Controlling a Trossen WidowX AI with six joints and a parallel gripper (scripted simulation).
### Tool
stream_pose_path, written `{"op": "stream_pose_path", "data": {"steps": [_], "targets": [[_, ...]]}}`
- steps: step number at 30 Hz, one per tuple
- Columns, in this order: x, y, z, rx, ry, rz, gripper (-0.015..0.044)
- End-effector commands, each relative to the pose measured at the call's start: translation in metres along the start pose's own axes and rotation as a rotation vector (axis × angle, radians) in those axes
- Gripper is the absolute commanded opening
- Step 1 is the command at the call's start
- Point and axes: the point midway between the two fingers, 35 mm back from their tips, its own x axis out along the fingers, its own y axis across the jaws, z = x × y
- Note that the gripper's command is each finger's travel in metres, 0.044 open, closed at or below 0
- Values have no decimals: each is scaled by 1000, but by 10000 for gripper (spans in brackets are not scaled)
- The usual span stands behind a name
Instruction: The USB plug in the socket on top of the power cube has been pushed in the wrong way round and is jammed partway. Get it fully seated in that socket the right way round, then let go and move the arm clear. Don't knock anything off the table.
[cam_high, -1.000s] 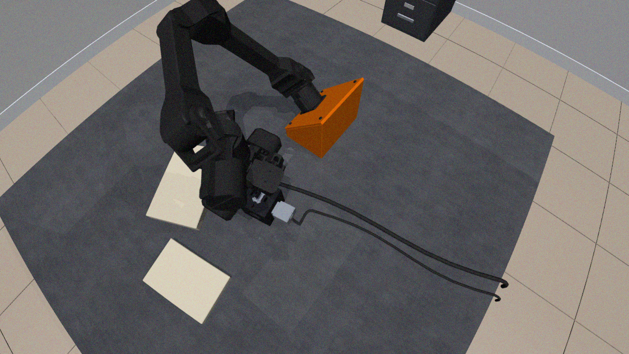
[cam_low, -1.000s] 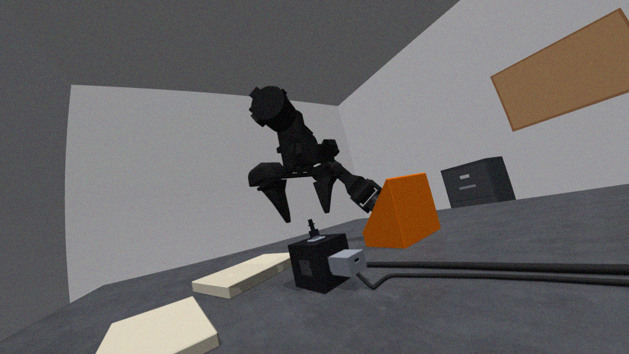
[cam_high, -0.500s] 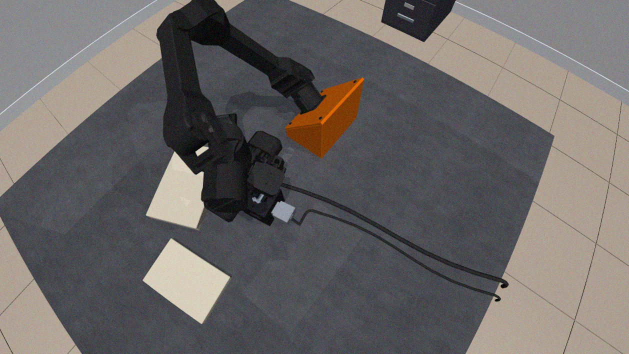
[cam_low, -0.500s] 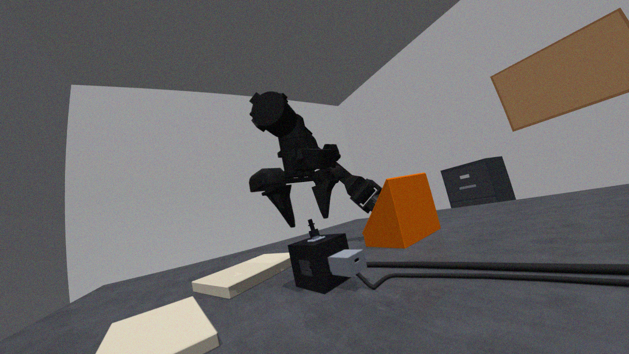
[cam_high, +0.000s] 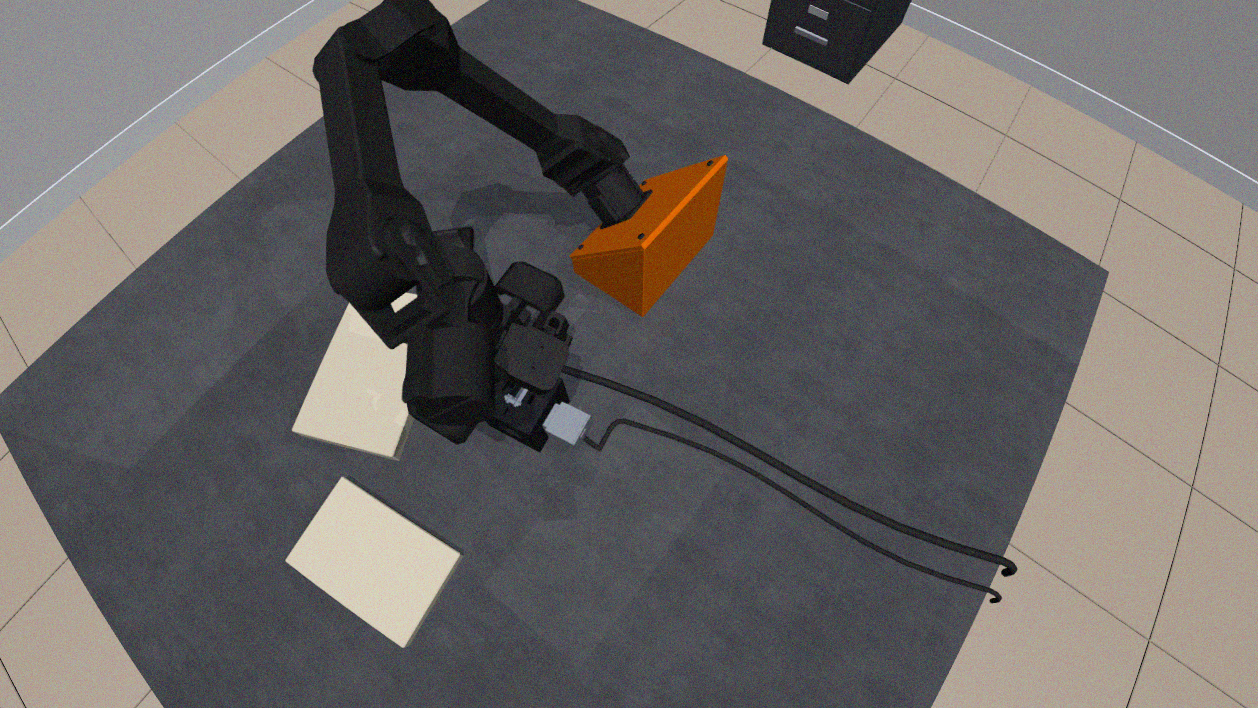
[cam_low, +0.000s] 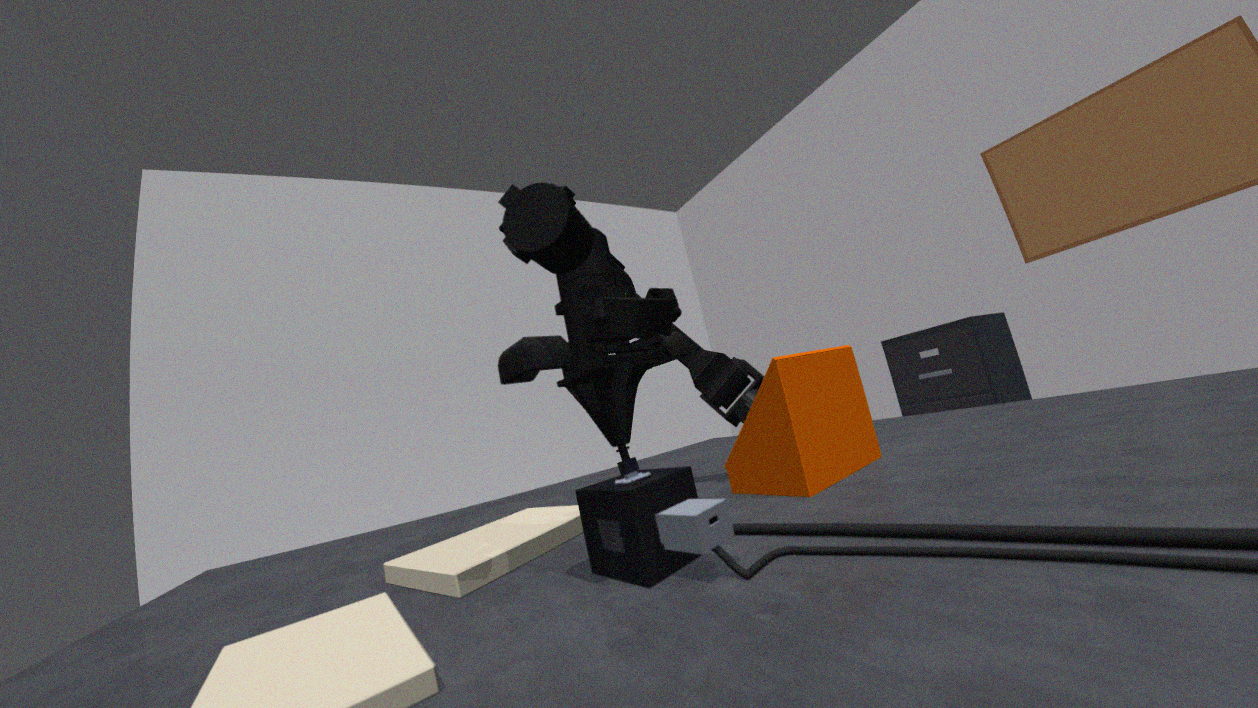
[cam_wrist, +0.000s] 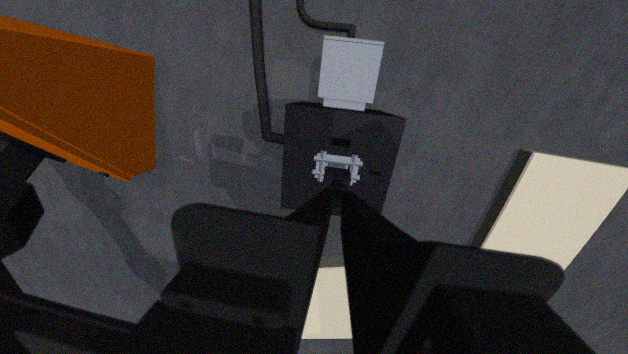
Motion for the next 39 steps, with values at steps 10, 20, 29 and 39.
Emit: {"op": "stream_pose_path", "data": {"steps": [10,20,29,39], "targets": [[0,0,0,1,0,0,0],[-3,0,0,0,0,0,0],[-9,0,0,0,0,0,0],[-16,0,0,0,-1,0,0]]}}
